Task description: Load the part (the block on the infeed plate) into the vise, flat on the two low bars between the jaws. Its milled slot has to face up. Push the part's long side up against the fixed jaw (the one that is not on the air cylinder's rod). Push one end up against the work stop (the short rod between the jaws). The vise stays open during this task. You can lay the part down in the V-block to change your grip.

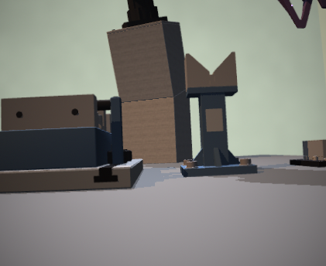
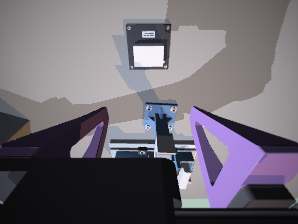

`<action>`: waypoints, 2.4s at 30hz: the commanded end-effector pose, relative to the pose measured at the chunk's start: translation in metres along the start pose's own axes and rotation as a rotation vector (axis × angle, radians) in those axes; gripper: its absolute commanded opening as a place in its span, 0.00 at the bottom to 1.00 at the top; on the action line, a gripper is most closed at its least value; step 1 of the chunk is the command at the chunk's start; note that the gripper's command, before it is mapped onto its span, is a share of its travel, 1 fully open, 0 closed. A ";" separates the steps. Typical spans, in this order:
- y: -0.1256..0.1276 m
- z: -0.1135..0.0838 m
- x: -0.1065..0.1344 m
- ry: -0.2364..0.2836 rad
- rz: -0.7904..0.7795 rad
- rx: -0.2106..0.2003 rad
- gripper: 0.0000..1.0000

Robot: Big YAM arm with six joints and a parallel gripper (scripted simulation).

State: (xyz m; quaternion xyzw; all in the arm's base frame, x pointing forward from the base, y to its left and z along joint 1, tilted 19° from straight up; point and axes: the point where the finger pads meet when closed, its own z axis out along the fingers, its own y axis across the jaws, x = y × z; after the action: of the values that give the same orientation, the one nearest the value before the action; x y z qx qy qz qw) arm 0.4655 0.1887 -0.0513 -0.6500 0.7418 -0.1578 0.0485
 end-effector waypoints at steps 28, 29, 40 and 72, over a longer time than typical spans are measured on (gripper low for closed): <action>-0.013 0.024 -0.003 -0.012 0.004 0.016 0.81; -0.013 0.026 -0.003 -0.012 0.004 0.016 0.81; -0.017 0.035 -0.005 -0.020 0.004 0.029 0.81; -0.012 0.111 -0.003 -0.011 0.001 0.016 0.81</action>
State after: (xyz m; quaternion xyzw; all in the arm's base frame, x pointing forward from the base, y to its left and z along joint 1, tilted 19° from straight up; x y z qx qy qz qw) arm 0.4916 0.1683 -0.1584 -0.6500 0.7425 -0.1561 0.0417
